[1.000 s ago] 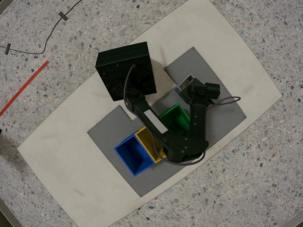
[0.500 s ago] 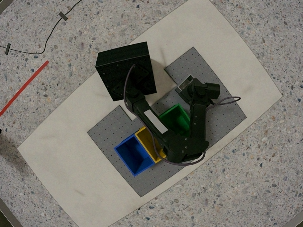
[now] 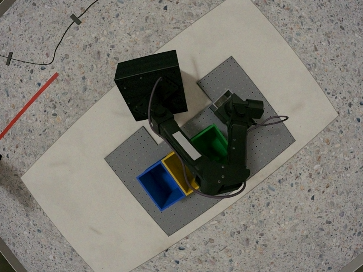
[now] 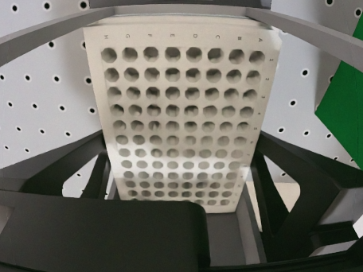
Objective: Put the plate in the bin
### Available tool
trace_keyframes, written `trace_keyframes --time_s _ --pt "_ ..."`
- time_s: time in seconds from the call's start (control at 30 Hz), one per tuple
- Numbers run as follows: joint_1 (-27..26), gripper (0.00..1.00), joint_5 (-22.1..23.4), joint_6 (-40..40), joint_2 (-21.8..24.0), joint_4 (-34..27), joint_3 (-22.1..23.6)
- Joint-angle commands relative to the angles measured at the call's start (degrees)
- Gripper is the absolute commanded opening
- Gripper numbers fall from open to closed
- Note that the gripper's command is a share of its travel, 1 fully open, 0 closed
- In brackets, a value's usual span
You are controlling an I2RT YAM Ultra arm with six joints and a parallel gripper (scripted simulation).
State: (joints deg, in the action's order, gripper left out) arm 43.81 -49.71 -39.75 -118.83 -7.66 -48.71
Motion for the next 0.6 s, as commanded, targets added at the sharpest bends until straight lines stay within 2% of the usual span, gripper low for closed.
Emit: trace_keyframes --time_s 0.0,0.57 --pt "1.32 0.0 -1.16 0.31 1.45 -0.15 -0.43" --pt "4.88 0.0 -1.75 -5.57 4.58 -8.26 -2.27"
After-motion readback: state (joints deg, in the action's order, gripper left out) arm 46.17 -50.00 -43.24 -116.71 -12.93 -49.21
